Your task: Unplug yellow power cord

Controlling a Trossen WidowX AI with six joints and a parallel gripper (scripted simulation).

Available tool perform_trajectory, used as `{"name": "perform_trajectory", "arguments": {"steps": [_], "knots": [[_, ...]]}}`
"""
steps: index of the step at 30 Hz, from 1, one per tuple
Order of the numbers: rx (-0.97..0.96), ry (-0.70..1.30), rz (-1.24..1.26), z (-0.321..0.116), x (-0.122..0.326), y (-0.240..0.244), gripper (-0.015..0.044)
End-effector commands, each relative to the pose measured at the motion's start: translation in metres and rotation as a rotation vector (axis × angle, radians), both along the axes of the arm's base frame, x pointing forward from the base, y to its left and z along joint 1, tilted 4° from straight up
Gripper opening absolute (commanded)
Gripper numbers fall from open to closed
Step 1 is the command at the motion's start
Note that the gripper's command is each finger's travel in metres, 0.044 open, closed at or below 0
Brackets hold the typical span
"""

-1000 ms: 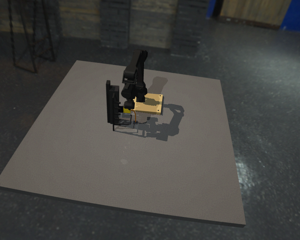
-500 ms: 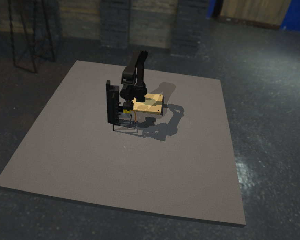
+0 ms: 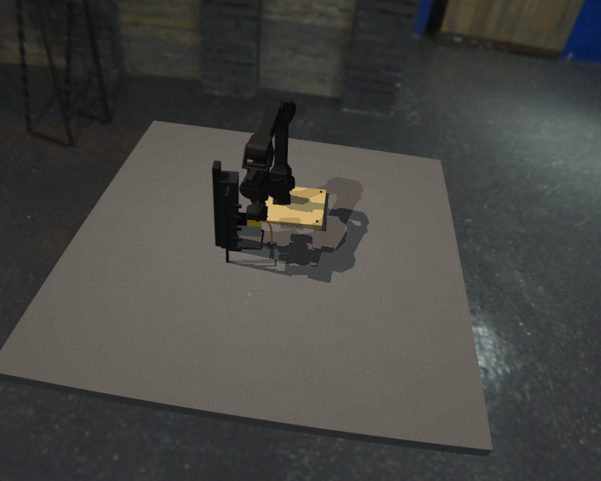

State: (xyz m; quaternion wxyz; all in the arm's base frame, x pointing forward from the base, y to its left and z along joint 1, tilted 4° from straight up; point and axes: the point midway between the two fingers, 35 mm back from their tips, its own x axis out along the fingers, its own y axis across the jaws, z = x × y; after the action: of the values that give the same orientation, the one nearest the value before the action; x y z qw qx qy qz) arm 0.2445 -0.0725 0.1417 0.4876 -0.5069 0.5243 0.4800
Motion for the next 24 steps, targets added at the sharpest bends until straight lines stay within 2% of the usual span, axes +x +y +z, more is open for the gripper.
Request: {"name": "perform_trajectory", "arguments": {"steps": [1, 24], "knots": [[0.000, -0.003, -0.002, 0.000, 0.001, 0.000, 0.0000], [0.005, -0.002, 0.001, -0.002, 0.004, 0.036, 0.0000]]}}
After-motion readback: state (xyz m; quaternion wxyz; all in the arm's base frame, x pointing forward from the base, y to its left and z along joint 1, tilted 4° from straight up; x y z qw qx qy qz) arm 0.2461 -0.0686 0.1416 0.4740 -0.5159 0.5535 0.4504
